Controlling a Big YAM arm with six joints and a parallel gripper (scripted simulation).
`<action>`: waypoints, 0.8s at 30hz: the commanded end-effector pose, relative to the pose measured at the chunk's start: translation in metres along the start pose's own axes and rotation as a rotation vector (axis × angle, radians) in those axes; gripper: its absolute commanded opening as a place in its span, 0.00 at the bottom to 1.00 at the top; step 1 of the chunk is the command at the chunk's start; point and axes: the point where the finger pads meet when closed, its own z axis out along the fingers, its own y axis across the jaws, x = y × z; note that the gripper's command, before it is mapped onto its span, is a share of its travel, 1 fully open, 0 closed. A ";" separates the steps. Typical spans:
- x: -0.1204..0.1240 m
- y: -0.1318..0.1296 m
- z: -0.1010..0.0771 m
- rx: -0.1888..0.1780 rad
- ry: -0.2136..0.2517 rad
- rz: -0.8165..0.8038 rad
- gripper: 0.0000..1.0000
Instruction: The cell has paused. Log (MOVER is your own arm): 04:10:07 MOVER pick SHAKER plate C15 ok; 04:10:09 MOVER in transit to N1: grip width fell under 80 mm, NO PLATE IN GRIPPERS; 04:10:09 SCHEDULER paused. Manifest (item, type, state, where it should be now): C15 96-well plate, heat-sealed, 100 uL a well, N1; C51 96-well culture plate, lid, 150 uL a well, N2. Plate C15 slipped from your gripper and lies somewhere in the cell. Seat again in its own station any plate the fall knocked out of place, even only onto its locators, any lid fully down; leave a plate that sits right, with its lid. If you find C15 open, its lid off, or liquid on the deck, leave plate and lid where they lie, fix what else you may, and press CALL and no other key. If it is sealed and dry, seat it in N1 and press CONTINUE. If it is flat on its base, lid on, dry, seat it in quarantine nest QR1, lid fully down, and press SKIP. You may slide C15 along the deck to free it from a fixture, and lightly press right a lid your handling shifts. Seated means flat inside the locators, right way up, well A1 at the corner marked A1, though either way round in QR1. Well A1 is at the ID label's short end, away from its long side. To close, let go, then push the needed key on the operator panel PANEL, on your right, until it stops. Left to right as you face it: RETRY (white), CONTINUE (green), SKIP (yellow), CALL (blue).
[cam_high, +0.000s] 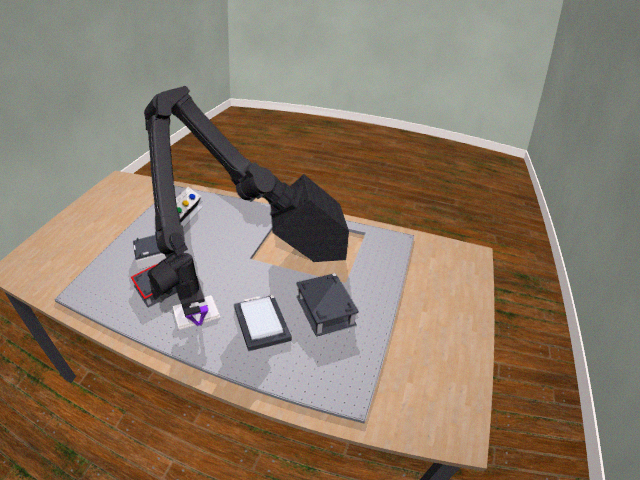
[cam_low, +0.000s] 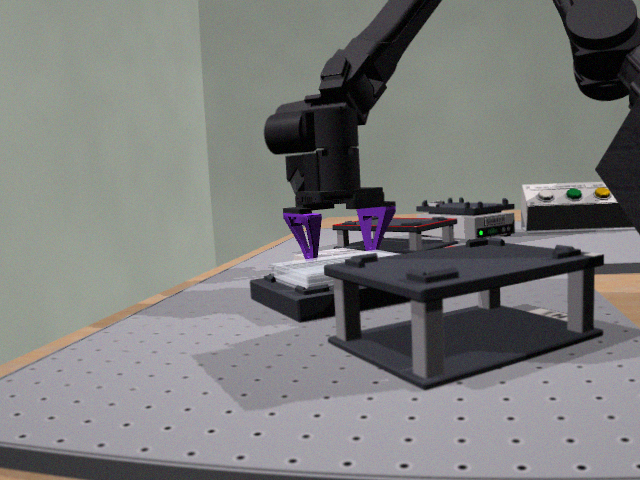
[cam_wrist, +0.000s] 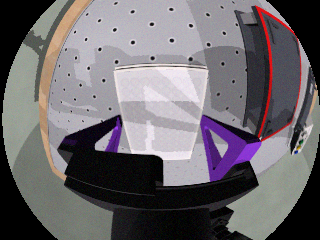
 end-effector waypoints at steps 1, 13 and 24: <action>0.001 -0.001 0.007 0.007 0.004 -0.011 1.00; 0.000 -0.001 0.008 0.006 0.002 -0.008 1.00; 0.001 -0.001 0.008 0.007 0.003 -0.009 0.00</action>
